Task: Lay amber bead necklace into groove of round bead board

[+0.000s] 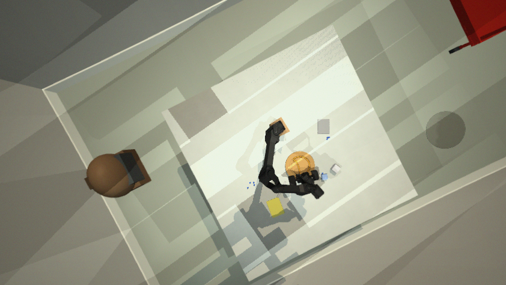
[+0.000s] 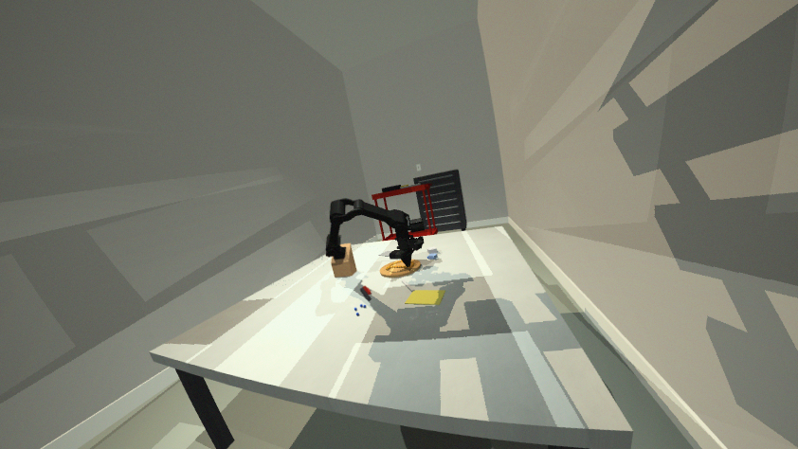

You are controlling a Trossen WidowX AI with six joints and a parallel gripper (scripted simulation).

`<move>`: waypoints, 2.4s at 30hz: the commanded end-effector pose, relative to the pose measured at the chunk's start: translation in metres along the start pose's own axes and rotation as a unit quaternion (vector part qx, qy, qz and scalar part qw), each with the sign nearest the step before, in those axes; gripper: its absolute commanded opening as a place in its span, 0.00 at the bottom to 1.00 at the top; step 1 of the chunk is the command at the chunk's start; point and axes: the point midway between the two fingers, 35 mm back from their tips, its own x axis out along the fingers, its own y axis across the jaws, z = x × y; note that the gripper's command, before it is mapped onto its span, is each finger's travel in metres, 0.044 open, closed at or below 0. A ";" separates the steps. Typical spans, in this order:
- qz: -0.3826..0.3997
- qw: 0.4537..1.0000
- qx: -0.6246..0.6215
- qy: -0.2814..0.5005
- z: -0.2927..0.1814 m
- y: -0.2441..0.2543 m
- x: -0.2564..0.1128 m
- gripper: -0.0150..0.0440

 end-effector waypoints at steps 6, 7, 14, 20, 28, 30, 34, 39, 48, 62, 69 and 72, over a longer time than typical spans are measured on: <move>-0.002 1.000 -0.001 -0.002 0.002 -0.002 0.005 0.25; -0.002 1.000 -0.001 -0.002 0.002 -0.002 0.006 0.25; 0.001 1.000 0.000 -0.001 0.002 -0.001 0.003 0.57; 0.000 1.000 0.000 -0.001 0.002 -0.001 0.002 0.83; -0.002 1.000 -0.001 -0.002 0.001 -0.002 -0.001 1.00; -0.002 1.000 -0.001 -0.002 0.001 -0.002 -0.001 1.00; -0.002 1.000 -0.001 -0.002 0.001 -0.002 -0.001 1.00; -0.002 1.000 -0.001 -0.002 0.001 -0.002 -0.001 1.00; -0.002 1.000 -0.001 -0.002 0.001 -0.002 -0.001 1.00; -0.001 0.999 0.050 -0.002 -0.010 0.002 -0.029 0.47; -0.001 0.999 0.049 -0.005 -0.009 0.002 -0.025 0.46; -0.001 0.999 0.049 -0.004 -0.009 0.002 -0.022 0.46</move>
